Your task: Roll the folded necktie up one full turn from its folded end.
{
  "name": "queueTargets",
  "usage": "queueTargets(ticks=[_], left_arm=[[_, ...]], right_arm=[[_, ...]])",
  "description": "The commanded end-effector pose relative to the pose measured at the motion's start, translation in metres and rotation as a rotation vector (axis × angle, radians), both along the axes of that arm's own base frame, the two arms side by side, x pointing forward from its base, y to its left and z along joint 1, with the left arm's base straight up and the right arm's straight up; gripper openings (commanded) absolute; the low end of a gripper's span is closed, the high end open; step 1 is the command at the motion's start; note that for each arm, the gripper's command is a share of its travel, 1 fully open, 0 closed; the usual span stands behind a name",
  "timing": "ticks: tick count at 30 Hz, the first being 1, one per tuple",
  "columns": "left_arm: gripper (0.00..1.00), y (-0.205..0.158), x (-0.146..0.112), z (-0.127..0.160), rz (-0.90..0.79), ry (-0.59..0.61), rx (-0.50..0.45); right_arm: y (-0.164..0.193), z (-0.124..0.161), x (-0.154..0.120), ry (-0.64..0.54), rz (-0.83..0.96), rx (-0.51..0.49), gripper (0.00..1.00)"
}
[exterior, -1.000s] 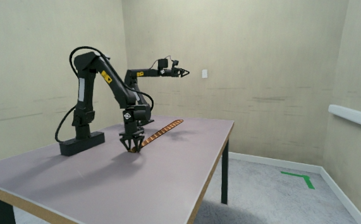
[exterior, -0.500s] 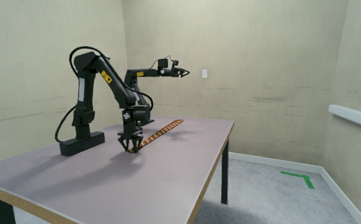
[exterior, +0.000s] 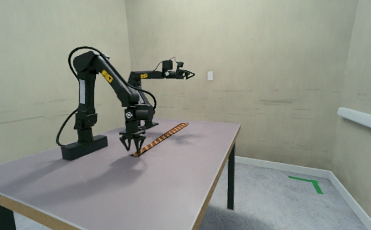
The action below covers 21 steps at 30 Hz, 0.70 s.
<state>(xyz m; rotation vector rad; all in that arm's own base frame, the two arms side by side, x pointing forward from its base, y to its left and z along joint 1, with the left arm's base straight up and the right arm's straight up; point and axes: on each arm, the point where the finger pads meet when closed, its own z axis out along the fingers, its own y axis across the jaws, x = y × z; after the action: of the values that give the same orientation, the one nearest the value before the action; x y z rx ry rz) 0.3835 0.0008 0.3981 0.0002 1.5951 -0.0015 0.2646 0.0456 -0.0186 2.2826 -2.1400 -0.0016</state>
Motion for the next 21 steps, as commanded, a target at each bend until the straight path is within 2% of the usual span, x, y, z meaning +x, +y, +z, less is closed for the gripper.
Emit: queueTargets(ticks=[1, 21], left_arm=[[1.0, 0.0, 0.0, 0.0084, 0.0, 0.0, 0.0], [1.0, 0.0, 0.0, 0.0084, 0.0, 0.0, 0.0]], right_arm=[[0.0055, 0.0181, 0.005, -0.017, 0.023, 0.008, 0.62], [0.0055, 0.0249, 0.005, -0.017, 0.023, 0.008, 0.62]])
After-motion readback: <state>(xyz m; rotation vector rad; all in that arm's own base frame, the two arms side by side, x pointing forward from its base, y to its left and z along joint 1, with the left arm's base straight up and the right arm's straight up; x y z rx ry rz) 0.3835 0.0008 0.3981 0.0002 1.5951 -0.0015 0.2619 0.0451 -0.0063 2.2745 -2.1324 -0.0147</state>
